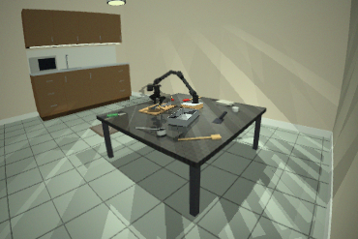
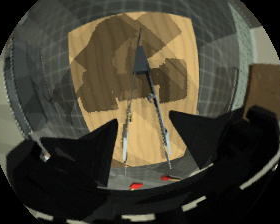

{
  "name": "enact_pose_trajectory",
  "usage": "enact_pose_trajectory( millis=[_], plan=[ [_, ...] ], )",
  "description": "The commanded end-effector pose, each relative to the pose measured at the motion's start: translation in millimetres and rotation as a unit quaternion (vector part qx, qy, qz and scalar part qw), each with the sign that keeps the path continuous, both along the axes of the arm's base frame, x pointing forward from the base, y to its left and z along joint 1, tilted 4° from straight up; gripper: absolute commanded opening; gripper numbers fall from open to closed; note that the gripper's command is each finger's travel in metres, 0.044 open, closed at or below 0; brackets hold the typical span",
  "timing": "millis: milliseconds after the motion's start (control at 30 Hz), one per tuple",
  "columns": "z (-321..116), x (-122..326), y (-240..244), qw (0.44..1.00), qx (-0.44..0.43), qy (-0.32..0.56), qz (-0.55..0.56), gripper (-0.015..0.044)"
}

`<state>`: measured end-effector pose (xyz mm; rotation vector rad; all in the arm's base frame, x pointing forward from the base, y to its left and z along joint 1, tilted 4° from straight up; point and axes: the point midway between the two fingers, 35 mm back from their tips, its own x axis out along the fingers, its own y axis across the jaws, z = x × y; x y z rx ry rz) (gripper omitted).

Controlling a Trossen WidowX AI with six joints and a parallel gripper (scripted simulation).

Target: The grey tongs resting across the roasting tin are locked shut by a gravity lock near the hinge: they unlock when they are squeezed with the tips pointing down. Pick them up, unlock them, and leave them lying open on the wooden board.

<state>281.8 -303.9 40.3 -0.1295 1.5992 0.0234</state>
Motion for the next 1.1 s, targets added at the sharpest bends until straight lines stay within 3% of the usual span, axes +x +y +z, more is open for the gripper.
enact_pose_trajectory(
  millis=[0,200,500,667,900,1067],
  plan=[
    [0,0,0,1.000,-0.001,0.001,0.000,0.0440],
    [6,3,24,1.000,0.000,0.001,0.000,0.0440],
    [21,-13,149,1.000,0.003,0.002,0.001,0.0440],
    [23,-14,151,1.000,0.003,0.002,0.002,0.0440],
    [72,-12,153,1.000,0.003,0.000,0.010,0.0440],
    [73,-12,153,1.000,0.003,0.000,0.010,0.0440]
  ],
)
